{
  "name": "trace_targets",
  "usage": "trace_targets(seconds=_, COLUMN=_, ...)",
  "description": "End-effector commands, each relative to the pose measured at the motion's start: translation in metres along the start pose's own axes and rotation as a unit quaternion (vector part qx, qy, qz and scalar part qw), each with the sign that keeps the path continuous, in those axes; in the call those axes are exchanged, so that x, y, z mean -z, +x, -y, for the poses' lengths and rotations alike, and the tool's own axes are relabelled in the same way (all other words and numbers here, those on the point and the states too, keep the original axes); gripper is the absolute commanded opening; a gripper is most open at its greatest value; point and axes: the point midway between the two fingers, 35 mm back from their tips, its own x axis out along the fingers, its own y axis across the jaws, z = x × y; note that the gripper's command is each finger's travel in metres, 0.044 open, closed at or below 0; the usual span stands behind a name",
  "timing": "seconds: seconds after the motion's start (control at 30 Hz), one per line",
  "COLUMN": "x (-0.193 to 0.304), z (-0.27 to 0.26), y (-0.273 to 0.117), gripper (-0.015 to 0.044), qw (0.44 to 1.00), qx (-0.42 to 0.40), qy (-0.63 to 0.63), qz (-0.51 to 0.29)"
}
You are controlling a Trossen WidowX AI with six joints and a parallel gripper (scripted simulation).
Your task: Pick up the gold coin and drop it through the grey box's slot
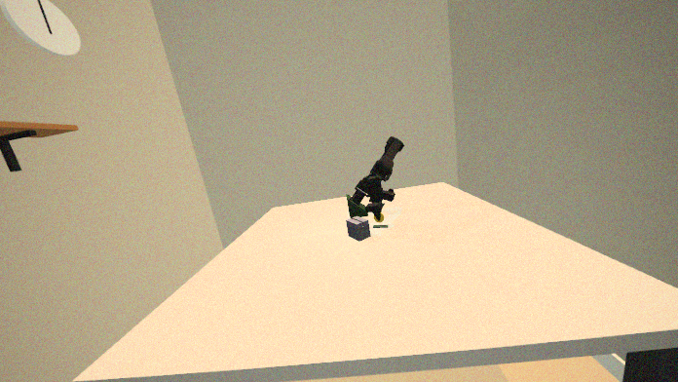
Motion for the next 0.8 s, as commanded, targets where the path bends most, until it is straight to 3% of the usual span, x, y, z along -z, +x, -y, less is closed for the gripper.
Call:
trace_targets(seconds=0.0, x=0.0, z=0.002, y=-0.013, gripper=0.0, qw=1.0, qx=0.003, qy=-0.004, qz=-0.003)
trace_targets(seconds=0.77, x=0.0, z=-0.003, y=-0.07, gripper=0.0, qw=1.0, qx=0.001, qy=-0.004, qz=0.0)
